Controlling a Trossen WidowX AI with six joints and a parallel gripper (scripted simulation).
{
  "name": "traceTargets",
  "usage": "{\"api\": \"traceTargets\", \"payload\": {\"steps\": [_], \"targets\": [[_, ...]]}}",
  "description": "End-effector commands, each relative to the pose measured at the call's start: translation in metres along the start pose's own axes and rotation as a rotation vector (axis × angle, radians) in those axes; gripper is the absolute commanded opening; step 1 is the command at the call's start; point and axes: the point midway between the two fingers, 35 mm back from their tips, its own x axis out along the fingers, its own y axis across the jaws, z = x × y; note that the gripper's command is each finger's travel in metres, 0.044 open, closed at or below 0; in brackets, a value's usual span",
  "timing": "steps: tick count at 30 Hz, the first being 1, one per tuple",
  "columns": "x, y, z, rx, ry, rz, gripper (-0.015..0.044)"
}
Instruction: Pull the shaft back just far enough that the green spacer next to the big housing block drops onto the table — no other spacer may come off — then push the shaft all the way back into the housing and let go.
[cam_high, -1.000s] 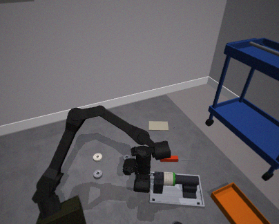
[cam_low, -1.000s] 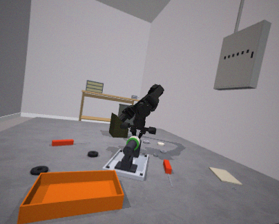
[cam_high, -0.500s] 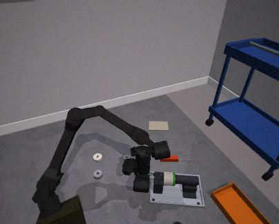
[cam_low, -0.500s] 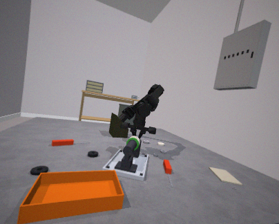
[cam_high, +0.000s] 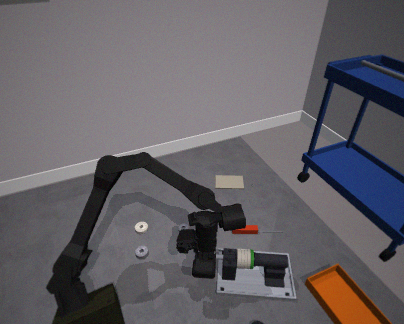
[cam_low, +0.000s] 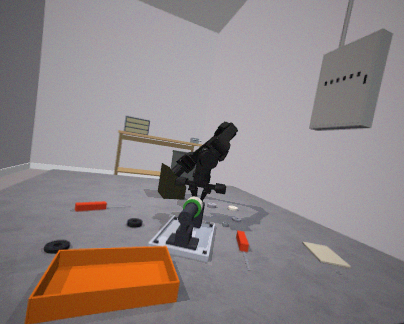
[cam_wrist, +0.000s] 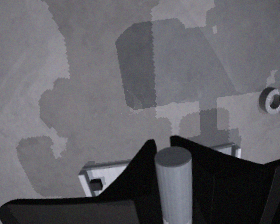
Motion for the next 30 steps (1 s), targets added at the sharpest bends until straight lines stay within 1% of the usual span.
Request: {"api": "traceTargets", "payload": {"steps": [1, 30], "targets": [[0.0, -0.0003, 0.0015, 0.002, -0.003, -0.002, 0.0], [0.0, -0.0002, 0.0053, 0.002, -0.003, -0.002, 0.0]]}}
